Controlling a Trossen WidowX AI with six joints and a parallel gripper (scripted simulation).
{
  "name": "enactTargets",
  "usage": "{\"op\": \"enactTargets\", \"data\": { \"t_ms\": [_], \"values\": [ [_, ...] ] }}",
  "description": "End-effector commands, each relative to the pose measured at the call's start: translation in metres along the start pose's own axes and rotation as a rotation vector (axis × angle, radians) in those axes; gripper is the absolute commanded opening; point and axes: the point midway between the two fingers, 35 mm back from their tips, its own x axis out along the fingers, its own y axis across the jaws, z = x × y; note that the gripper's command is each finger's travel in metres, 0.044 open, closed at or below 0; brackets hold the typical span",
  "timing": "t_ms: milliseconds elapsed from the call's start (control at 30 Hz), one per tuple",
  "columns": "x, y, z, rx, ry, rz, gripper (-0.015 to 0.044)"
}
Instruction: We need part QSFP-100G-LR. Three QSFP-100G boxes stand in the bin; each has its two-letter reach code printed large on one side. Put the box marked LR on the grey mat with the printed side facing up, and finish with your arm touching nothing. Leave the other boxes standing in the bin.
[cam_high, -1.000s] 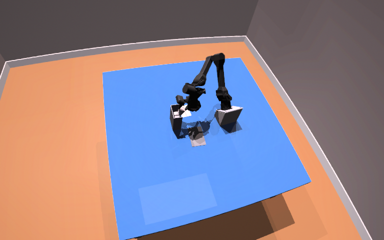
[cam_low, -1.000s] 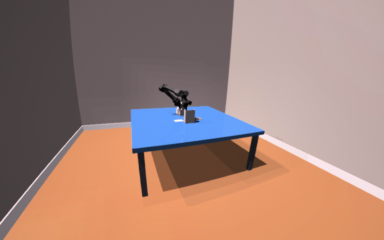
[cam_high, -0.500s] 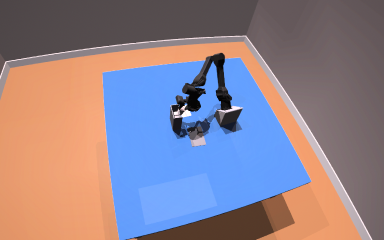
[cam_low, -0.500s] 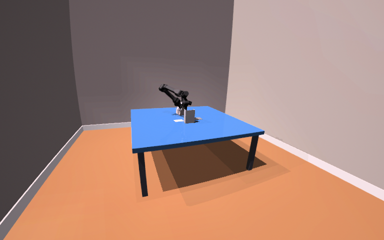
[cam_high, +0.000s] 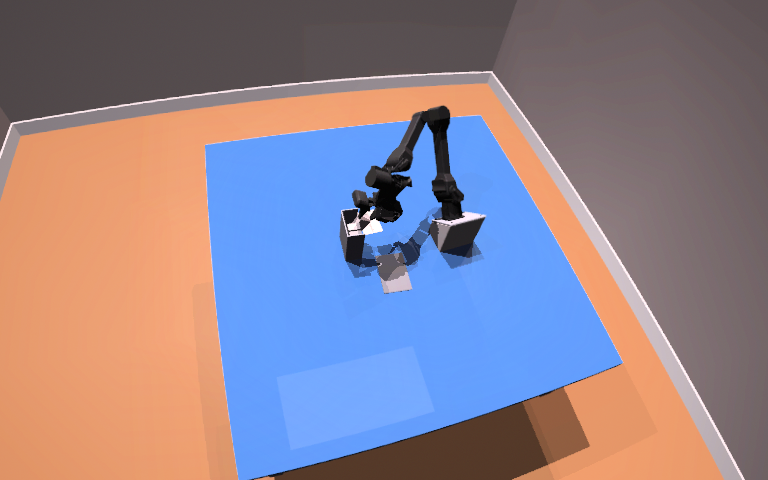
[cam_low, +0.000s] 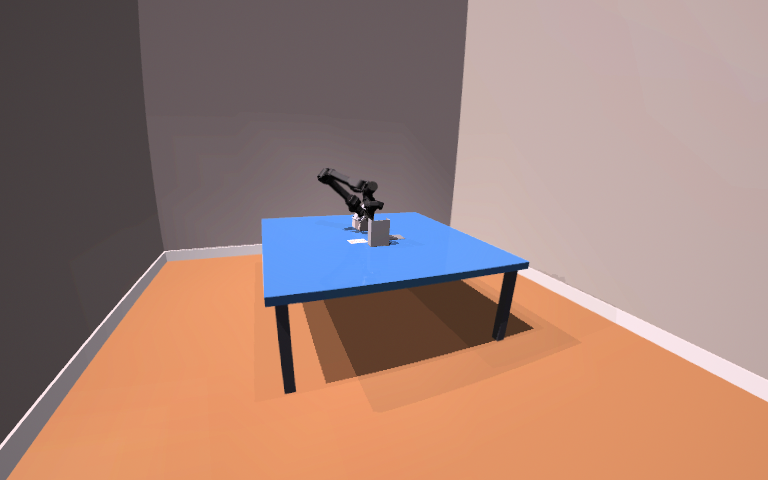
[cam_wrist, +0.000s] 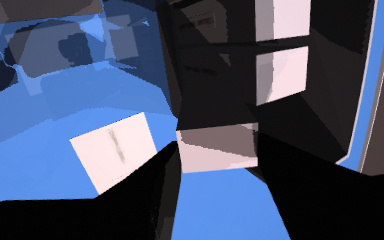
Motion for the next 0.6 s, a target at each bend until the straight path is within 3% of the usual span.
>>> {"op": "enactTargets", "data": {
  "t_ms": [0,567],
  "values": [
    [-0.006,-0.001,0.001,0.002,0.000,-0.001,0.0158],
    [-0.033,0.000,0.001,-0.004,-0.003,0.002,0.0158]
  ]
}}
